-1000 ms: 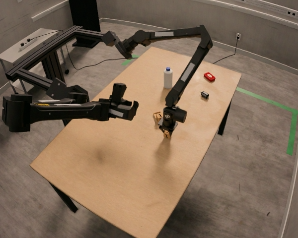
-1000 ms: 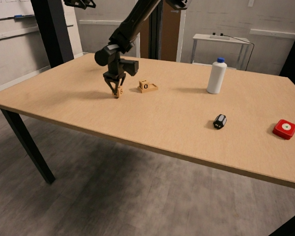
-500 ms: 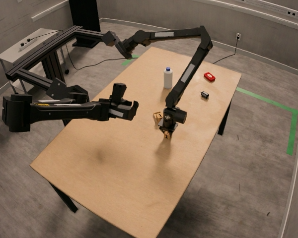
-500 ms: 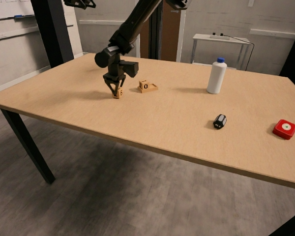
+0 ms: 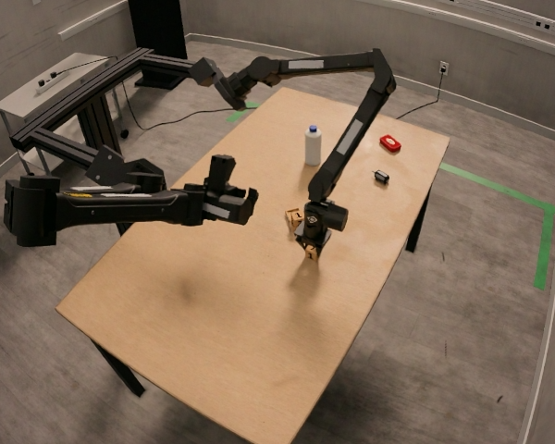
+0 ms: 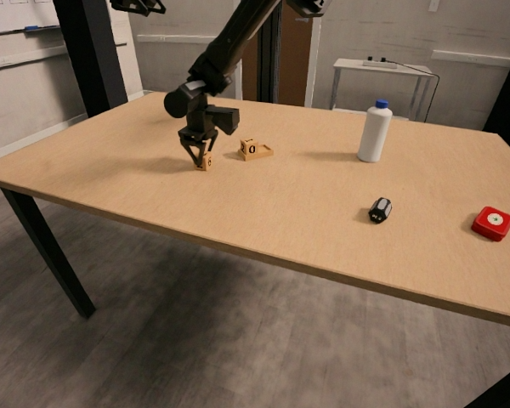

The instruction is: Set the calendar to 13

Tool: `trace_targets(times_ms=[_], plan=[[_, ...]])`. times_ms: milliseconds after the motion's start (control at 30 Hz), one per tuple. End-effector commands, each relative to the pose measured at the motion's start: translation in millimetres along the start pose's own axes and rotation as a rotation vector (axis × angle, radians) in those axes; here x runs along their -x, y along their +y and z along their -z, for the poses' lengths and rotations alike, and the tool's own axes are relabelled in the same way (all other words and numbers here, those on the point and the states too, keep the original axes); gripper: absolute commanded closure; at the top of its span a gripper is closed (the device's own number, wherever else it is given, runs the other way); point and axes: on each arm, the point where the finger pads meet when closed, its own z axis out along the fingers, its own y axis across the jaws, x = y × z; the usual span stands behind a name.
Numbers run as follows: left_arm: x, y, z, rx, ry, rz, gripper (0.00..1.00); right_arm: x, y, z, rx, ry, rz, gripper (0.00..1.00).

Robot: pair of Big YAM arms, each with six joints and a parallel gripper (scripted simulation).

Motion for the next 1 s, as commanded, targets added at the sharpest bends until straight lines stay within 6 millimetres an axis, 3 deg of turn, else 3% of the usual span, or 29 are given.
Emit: trace_targets(times_ms=[0, 67, 367, 500, 567, 600, 800, 833, 900, 967], plan=[[-1, 8, 3, 0.017, 0.002, -0.008, 0.37, 0, -5, 1, -0.001, 0.002, -0.007, 0.0], [-5, -3, 16, -0.002, 0.013, -0.01, 0.36, 0, -5, 1, -0.001, 0.002, -0.007, 0.0], [-3, -4, 37, 0.007, 0.014, -0.02, 0.36, 0, -5, 1, -0.001, 0.002, -0.007, 0.0], [2, 6, 29, 0.03, 0.005, -0.021, 0.36, 0, -5, 1, -0.001, 0.002, -0.007, 0.0], [6, -3, 38, 0.017, 0.002, -0.008, 0.13, 0, -5, 1, -0.001, 0.002, -0.007, 0.0], [-2, -5, 47, 0.006, 0.014, -0.019, 0.02, 0, -5, 1, -0.001, 0.002, -0.007, 0.0], [-1, -5, 80, 0.005, 0.013, -0.02, 0.0, 0, -5, 1, -0.001, 0.002, -0.007, 0.0], [-6, 0, 77, 0.006, 0.012, -0.02, 0.0, 0, -5, 1, -0.001, 0.002, -0.007, 0.0], [4, 3, 56, 0.022, -0.009, -0.002, 0.0, 0, -5, 1, -0.001, 0.002, -0.007, 0.0], [4, 2, 55, 0.018, -0.009, 0.002, 0.0, 0, -5, 1, -0.001, 0.002, -0.007, 0.0]])
